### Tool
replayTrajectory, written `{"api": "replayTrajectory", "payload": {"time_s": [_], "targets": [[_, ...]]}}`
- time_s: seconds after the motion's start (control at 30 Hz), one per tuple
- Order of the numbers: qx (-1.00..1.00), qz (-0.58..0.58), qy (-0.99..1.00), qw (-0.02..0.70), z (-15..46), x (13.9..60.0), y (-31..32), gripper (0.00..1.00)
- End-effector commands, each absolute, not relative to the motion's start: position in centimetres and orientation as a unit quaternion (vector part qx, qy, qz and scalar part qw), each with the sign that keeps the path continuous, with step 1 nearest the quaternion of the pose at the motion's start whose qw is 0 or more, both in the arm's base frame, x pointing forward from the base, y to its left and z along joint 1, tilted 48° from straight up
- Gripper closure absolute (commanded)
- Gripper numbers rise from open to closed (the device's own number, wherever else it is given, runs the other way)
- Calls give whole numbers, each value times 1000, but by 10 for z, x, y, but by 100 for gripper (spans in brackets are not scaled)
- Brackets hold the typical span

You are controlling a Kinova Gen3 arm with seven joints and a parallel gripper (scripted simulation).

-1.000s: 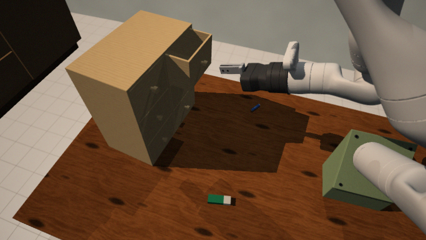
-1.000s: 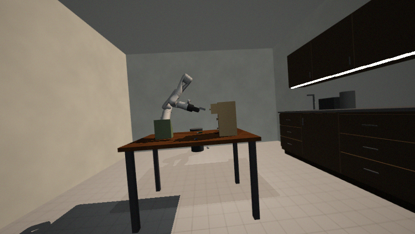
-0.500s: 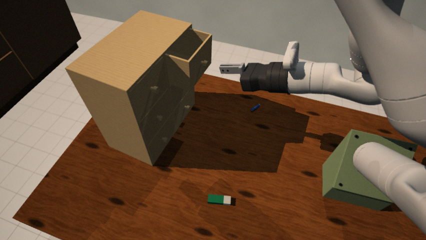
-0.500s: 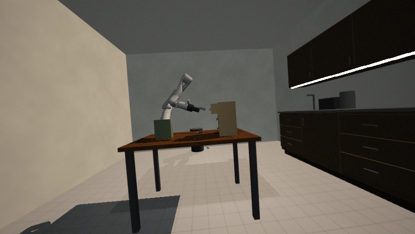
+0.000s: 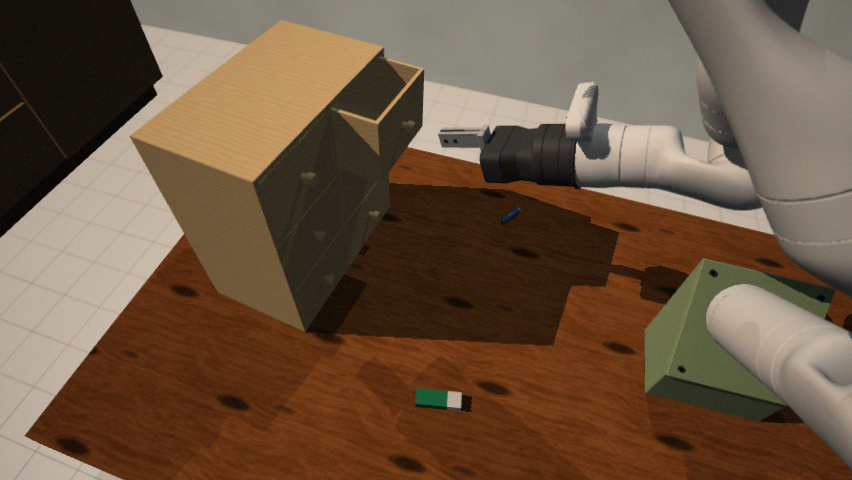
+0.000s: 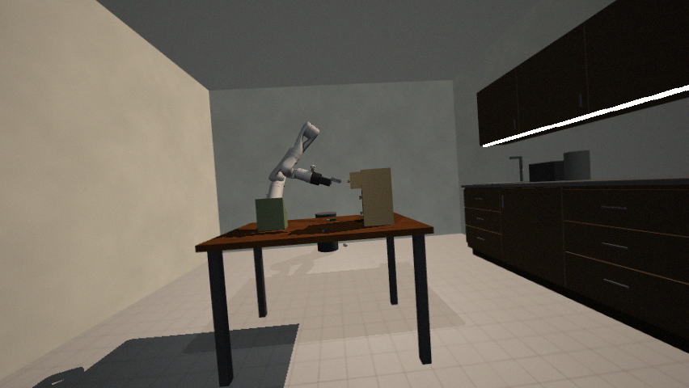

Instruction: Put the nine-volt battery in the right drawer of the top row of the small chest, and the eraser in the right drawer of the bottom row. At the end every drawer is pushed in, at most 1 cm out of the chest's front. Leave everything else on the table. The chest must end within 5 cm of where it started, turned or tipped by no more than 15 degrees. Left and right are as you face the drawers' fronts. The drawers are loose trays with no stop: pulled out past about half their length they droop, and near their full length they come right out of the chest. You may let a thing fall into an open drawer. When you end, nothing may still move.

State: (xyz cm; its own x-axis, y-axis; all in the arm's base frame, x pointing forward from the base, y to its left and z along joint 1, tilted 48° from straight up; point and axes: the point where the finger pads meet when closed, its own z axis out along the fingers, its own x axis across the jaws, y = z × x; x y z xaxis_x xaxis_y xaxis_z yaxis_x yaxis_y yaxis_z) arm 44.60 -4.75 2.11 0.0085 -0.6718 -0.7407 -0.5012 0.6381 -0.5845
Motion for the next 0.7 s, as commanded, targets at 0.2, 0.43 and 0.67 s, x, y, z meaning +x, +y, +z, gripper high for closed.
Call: {"api": "replayTrajectory", "payload": {"time_s": [0.2,0.43,0.67], "targets": [[-419,-75,700,574,21,447,-48,100],[-419,-75,700,574,21,450,-48,100],[-419,-75,700,574,21,454,-47,100]]}}
